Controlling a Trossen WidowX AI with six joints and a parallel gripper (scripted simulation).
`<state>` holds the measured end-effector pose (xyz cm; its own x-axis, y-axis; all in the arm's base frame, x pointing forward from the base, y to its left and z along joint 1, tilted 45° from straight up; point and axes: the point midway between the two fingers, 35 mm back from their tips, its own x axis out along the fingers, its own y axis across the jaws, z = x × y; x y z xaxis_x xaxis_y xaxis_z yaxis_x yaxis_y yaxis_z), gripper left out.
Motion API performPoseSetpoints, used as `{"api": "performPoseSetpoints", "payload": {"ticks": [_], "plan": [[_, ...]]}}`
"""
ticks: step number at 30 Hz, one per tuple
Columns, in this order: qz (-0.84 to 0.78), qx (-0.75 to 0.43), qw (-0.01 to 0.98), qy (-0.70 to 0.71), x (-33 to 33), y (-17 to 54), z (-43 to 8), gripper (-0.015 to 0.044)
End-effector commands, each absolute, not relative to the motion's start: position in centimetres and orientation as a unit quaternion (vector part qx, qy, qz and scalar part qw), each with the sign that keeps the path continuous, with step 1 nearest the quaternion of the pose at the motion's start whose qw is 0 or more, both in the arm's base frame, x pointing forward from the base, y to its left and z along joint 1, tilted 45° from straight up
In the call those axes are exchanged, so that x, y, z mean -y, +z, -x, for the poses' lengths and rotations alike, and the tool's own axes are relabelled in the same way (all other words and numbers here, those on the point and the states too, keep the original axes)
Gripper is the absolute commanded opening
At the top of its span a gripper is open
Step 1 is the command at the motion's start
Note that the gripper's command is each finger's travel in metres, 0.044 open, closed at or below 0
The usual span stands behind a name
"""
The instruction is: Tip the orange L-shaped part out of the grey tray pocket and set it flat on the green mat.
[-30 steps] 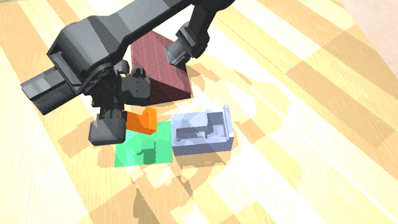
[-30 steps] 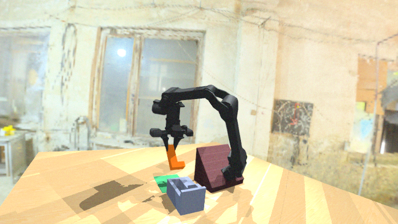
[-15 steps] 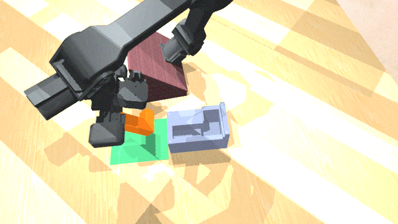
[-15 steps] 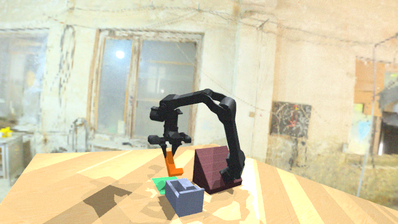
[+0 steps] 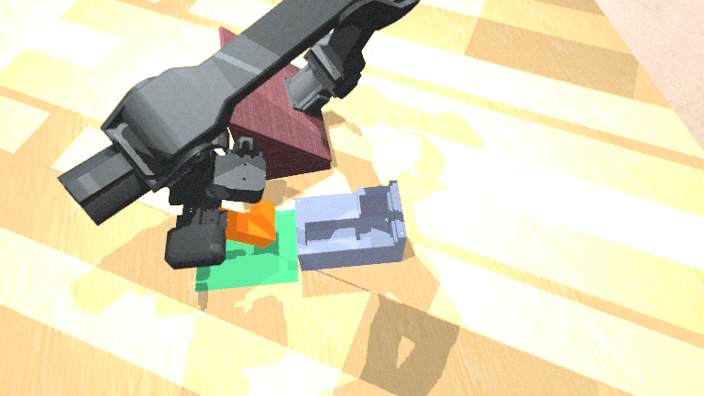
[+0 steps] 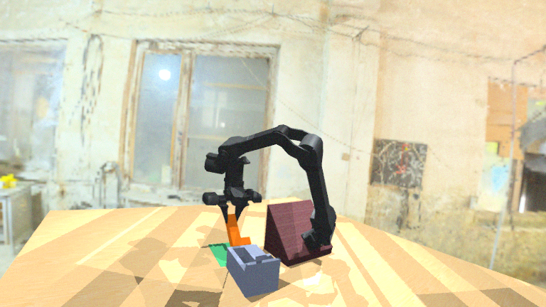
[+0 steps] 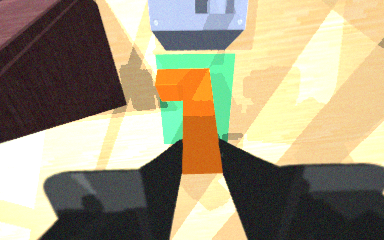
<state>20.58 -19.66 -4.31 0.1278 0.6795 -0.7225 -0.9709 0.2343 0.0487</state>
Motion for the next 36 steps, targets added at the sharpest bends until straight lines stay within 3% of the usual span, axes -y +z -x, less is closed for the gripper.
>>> {"api": "performPoseSetpoints", "payload": {"ticks": [1, 24, 36], "plan": [[0.223, -0.323, 0.719, 0.574, 19.2, -4.8, -20.7, 0.0], [0.225, -0.322, 0.717, 0.576, 17.9, -6.1, -20.9, 0.0], [0.225, -0.323, 0.717, 0.576, 18.8, -5.3, -20.8, 0.0315]]}}
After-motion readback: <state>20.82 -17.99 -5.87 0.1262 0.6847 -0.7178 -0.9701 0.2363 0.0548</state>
